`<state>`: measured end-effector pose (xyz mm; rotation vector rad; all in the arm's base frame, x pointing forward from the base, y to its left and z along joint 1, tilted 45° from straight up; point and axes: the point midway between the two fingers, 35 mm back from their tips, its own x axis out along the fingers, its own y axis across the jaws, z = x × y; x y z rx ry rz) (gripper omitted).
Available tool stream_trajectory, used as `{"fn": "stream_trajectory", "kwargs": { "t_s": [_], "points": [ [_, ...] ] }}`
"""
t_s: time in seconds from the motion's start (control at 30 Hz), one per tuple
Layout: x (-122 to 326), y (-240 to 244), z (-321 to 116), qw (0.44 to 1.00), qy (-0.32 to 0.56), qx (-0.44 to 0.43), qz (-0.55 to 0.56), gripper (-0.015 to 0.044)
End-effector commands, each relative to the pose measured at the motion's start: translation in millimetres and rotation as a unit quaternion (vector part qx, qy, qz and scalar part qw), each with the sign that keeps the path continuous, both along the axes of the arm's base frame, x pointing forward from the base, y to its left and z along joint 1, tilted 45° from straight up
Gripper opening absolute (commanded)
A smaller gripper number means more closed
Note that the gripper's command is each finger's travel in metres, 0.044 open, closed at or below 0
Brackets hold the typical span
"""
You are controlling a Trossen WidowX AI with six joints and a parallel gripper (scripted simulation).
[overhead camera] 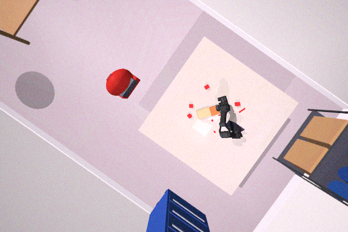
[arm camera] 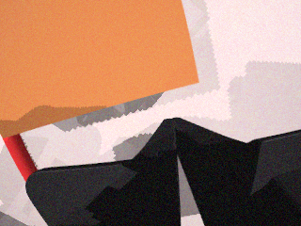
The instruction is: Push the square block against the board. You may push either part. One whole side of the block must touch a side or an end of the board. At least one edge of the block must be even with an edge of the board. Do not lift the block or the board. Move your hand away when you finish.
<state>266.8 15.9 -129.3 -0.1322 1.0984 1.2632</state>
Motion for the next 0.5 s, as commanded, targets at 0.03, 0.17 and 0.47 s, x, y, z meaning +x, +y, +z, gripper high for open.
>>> {"fn": "stream_trajectory", "kwargs": {
  "t_s": [0.03, 0.17, 0.47],
  "points": [
    [-6.8, -5.3, -5.3, 1.000, 0.001, -0.001, 0.001, 0.0000],
    [-10.8, -9.2, -8.7, 1.000, 0.001, -0.001, 0.002, 0.0000],
    [-20.3, -17.3, -16.0, 1.000, 0.001, 0.001, 0.002, 0.0000]
  ]
}}
